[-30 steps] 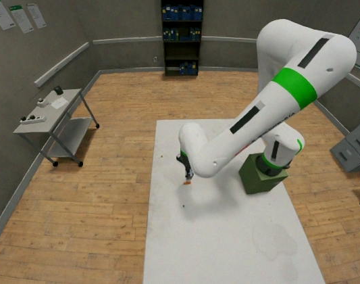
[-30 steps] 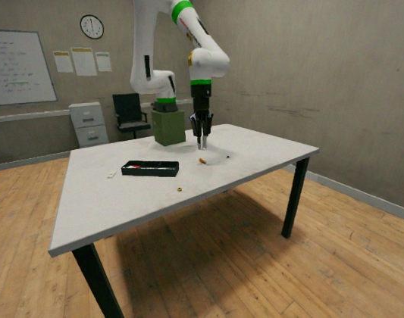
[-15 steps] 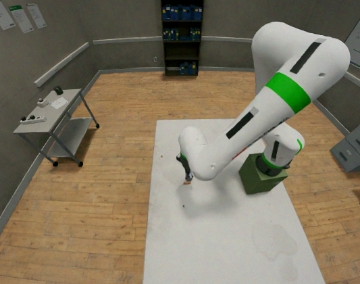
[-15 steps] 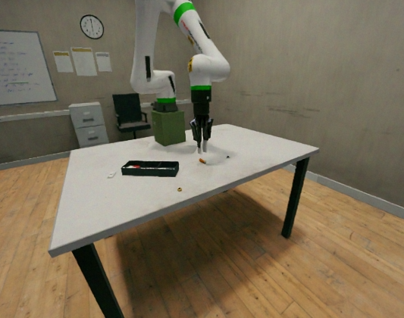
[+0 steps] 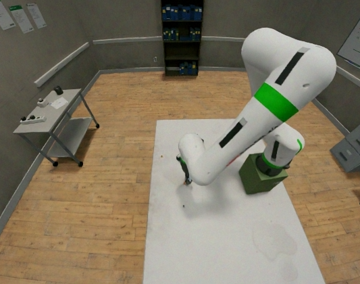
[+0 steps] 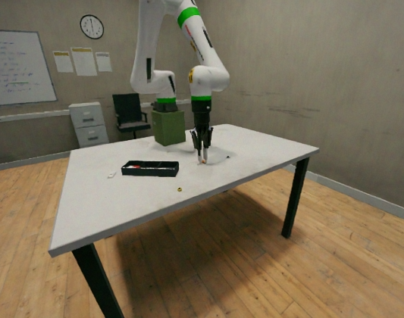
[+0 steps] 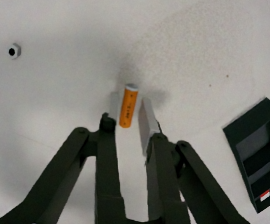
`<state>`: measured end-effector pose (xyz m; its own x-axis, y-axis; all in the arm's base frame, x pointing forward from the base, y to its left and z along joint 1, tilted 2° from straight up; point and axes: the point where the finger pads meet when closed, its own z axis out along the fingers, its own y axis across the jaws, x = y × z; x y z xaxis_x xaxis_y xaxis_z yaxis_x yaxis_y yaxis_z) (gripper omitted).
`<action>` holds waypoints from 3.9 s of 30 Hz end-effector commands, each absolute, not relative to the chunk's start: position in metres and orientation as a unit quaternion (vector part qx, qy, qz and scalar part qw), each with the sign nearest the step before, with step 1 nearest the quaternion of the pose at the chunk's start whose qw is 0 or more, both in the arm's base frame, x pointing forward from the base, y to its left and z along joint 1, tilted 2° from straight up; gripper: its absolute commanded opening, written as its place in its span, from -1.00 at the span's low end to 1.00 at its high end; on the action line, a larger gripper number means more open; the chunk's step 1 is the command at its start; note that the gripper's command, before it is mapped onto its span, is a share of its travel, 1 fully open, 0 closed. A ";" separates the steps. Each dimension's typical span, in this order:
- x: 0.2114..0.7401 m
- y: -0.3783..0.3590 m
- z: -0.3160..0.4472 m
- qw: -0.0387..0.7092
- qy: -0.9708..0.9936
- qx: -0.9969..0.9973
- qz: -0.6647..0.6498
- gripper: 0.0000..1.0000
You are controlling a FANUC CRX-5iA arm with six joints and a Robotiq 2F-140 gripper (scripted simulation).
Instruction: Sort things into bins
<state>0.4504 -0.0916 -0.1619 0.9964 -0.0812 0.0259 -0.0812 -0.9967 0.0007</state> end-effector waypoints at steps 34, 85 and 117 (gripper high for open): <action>0.451 -0.092 -0.171 0.001 -0.041 0.999 0.013 -0.70; 0.444 -0.103 -0.111 0.001 -0.041 0.999 0.013 -0.70; 0.381 -0.258 -0.112 0.001 -0.041 0.999 0.013 -0.70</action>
<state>0.3859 -0.2449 -0.1125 0.9963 -0.0821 0.0260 -0.0822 -0.9966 0.0018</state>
